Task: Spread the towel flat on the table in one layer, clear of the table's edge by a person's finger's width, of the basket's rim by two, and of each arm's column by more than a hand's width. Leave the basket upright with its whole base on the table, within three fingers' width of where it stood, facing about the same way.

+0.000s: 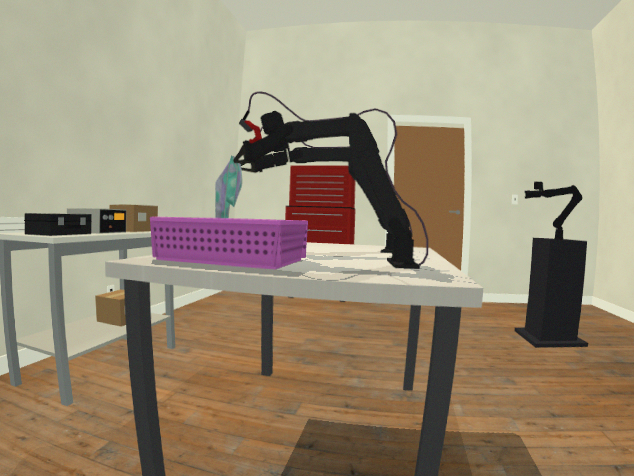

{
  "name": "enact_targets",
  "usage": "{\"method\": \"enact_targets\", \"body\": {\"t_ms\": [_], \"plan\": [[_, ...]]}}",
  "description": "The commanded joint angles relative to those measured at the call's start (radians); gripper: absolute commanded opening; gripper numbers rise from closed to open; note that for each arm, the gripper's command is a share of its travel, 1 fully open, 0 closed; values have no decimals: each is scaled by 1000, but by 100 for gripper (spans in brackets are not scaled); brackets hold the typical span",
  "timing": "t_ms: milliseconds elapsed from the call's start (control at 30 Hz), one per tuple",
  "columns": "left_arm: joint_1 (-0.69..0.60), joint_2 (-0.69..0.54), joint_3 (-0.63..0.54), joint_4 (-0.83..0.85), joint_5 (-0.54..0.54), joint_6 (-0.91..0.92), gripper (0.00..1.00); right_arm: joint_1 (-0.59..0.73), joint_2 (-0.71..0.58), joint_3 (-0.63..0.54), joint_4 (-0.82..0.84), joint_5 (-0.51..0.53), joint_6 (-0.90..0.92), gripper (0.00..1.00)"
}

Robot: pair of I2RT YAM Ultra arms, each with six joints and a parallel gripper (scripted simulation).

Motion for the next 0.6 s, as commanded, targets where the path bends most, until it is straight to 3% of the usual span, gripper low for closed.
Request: {"method": "enact_targets", "body": {"t_ms": [0,567], "plan": [[7,5,43,-43,-7,7,0,-7,10,49,-46,12,0,0],[7,4,57,-83,-8,7,0,-7,13,64,-88,12,0,0]]}}
